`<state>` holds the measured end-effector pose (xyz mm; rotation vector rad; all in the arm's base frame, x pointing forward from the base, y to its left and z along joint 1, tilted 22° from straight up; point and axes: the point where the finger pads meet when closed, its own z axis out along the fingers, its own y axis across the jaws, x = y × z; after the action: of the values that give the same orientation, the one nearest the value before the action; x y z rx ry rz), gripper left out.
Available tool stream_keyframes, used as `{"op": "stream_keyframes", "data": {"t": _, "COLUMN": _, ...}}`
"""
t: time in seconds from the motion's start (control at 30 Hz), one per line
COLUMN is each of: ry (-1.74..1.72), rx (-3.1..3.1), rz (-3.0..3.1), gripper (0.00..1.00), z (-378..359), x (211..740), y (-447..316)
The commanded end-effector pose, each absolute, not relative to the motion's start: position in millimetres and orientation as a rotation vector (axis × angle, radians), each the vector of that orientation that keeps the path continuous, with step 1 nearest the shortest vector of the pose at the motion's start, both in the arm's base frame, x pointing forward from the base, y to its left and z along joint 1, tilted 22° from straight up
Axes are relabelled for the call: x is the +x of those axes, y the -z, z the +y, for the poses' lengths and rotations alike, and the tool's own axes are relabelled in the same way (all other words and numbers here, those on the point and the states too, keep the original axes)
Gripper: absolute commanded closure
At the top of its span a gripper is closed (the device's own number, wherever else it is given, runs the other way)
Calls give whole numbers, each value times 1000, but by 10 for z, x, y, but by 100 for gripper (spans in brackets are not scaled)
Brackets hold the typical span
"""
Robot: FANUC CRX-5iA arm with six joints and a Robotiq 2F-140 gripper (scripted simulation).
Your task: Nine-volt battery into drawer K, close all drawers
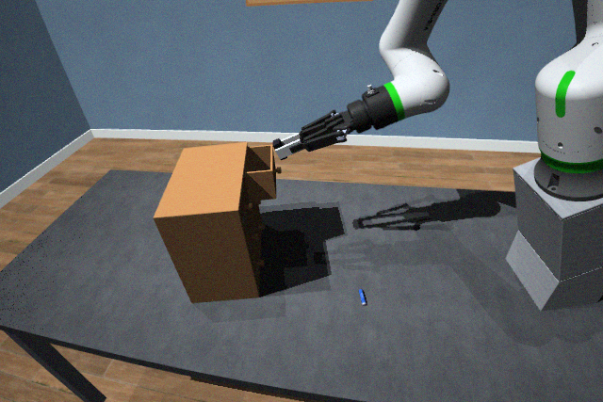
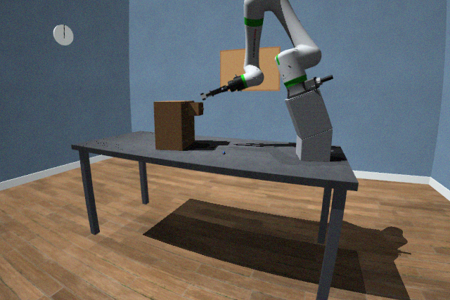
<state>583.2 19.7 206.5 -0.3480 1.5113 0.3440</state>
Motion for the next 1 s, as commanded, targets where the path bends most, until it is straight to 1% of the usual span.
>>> {"op": "stream_keyframes", "data": {"t": 0.0, "ry": -344, "rx": -348, "rz": 1512, "gripper": 86, "z": 247, "x": 5946, "y": -2112}}
{"op": "stream_keyframes", "data": {"t": 0.3, "ry": -344, "rx": -348, "rz": 1512, "gripper": 86, "z": 363, "x": 6189, "y": -2218}}
{"op": "stream_keyframes", "data": {"t": 0.97, "ry": -344, "rx": -348, "rz": 1512, "gripper": 86, "z": 440, "x": 6351, "y": -2288}}
